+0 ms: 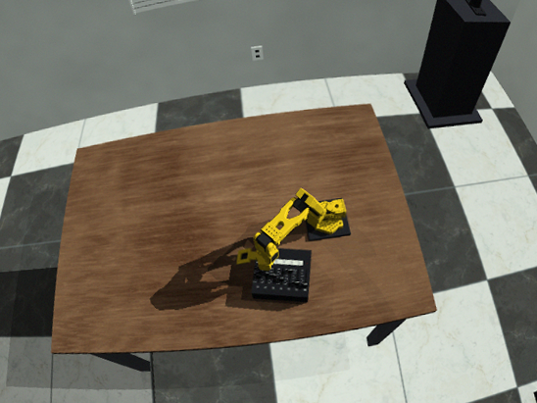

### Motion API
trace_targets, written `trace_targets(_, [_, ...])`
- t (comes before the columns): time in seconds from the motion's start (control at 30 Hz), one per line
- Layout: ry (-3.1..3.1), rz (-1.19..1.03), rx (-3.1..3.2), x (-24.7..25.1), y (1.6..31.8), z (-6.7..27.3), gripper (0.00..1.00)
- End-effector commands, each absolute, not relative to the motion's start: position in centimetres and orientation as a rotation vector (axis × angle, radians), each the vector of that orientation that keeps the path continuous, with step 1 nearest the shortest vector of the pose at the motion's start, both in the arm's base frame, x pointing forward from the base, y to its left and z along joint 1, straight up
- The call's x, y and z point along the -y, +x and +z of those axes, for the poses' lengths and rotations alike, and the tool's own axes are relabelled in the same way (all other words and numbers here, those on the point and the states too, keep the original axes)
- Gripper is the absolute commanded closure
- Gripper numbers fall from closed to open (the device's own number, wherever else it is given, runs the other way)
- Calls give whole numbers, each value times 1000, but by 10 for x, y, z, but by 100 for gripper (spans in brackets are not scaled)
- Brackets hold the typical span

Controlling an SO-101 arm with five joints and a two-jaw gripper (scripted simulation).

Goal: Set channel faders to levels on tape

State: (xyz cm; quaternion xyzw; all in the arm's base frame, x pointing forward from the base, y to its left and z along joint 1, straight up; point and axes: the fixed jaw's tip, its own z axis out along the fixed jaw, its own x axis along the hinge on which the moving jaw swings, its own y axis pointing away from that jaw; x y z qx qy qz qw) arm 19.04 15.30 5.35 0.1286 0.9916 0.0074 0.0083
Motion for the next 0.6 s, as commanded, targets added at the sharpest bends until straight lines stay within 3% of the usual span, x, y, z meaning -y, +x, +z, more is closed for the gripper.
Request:
trace_targets(0.0, [396,1,-3116,-155,187,51,100])
trace_targets(0.57, [396,1,-3116,-158,188,51,100])
